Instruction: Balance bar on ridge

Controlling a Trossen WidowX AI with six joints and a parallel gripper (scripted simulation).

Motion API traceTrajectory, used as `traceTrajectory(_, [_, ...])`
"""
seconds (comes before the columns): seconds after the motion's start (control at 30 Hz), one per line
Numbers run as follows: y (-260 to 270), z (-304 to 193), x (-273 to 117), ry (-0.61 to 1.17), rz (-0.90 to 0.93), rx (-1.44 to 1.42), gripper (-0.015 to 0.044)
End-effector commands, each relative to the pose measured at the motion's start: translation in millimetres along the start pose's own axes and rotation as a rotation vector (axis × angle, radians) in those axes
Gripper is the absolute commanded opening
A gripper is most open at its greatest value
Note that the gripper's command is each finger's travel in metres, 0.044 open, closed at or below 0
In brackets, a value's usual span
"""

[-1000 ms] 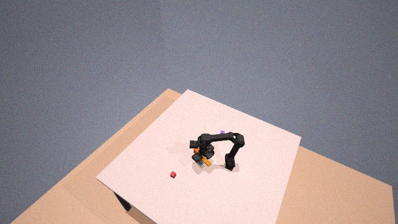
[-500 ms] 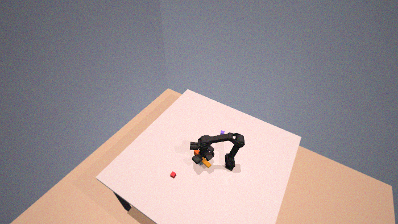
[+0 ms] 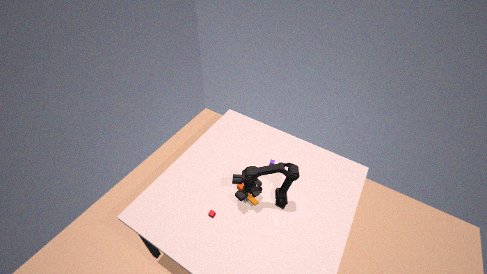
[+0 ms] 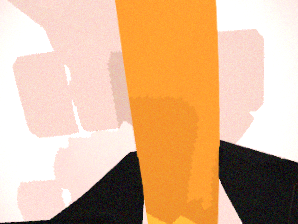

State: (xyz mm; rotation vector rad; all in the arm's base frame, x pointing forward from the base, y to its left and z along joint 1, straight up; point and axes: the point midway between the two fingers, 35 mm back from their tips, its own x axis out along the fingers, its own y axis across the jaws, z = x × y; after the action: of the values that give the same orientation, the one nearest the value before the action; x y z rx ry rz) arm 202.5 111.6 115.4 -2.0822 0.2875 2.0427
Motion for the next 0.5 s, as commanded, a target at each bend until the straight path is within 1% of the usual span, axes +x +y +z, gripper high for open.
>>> traceTrajectory(0.0, [-0.7,-0.1,0.1,0.0,-0.004,-0.003,0.0])
traceTrajectory(0.47, [-0.6,-0.1,1.2,0.0,-0.004,-0.003,0.0])
